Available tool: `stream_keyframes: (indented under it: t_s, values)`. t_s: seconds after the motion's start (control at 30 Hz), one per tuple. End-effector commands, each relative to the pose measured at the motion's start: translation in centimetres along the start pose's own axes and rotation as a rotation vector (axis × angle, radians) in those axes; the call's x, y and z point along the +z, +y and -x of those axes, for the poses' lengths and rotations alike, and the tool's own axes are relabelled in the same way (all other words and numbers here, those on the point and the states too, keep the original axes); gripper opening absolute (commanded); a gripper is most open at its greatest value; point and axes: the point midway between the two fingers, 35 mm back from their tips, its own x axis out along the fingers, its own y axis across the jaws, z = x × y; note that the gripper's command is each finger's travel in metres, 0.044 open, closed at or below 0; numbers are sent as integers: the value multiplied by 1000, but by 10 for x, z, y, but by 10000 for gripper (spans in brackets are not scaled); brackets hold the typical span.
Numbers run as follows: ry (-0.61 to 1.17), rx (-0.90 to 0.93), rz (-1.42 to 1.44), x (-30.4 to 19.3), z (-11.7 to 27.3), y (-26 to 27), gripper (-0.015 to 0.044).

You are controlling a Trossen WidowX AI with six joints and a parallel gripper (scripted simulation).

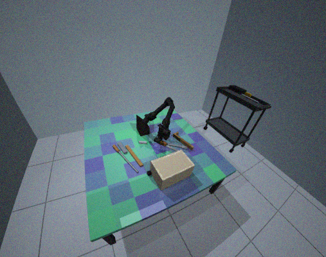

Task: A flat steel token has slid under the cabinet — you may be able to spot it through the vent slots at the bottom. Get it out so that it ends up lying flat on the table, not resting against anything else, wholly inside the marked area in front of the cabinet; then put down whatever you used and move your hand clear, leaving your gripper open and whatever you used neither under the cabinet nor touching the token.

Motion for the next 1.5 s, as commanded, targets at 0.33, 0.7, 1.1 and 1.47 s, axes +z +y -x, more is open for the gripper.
stream_keyframes:
  t_s: [0.33, 0.7, 1.1, 1.47]
  values:
    - [-6, 1, 9, 5, 1, 15, 0]
    - [-7, 2, 9, 7, 1, 25, 0]
    - [-7, 3, 9, 9, 1, 35, 0]
    - [-7, 3, -39, 11, 1, 39, 0]
